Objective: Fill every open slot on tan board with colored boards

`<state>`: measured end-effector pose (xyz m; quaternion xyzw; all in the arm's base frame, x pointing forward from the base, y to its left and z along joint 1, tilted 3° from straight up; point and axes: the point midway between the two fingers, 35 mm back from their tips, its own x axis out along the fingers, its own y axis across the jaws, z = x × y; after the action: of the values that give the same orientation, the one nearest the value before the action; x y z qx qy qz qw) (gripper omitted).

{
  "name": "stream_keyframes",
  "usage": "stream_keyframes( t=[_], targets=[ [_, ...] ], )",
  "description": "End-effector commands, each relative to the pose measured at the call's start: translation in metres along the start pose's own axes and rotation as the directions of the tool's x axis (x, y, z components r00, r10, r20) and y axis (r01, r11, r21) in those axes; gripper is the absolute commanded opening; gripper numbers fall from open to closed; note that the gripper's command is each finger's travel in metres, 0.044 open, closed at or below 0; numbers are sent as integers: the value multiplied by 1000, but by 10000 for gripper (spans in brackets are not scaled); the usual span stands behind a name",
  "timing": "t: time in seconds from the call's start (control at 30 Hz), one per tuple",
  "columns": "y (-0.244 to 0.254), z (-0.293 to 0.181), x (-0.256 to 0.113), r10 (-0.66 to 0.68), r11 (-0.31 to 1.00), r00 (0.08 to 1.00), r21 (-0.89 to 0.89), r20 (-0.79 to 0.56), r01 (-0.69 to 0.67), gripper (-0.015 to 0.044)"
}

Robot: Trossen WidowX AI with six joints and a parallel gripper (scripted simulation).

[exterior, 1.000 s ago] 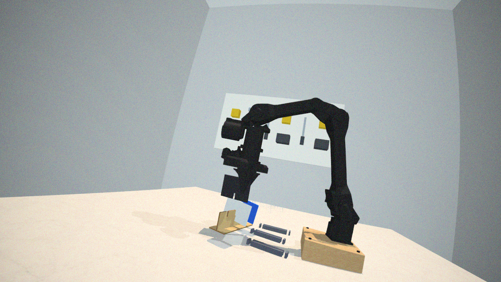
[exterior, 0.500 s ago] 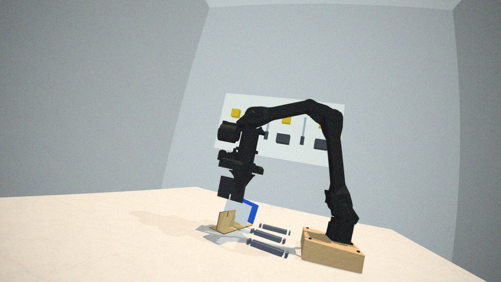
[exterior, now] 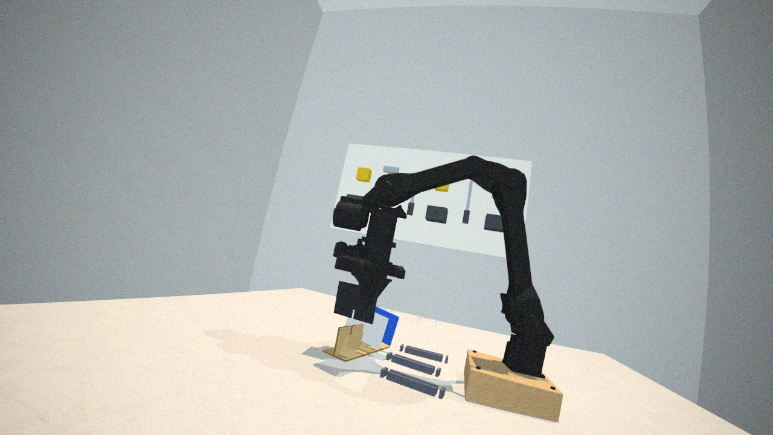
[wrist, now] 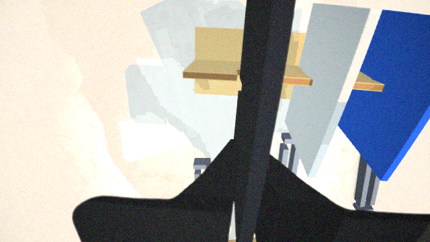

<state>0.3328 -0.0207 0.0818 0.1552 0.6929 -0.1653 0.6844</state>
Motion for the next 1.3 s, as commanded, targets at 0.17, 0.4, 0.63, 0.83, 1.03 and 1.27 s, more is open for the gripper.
stream_keyframes(
  t=[0.17,0.4,0.63,0.83,1.03,1.27],
  targets=[
    [-1,0,6,-6,1000,1000,-5,0,6,0],
    [-1,0,10,-6,1000,1000,-5,0,6,0],
    [-1,0,13,-6,1000,1000,-5,0,6,0],
    [-1,0,17,-6,1000,1000,-5,0,6,0],
    [-1,0,20,-6,1000,1000,-5,0,6,0],
    [-1,0,24,-6,1000,1000,-5,0,6,0]
  ],
)
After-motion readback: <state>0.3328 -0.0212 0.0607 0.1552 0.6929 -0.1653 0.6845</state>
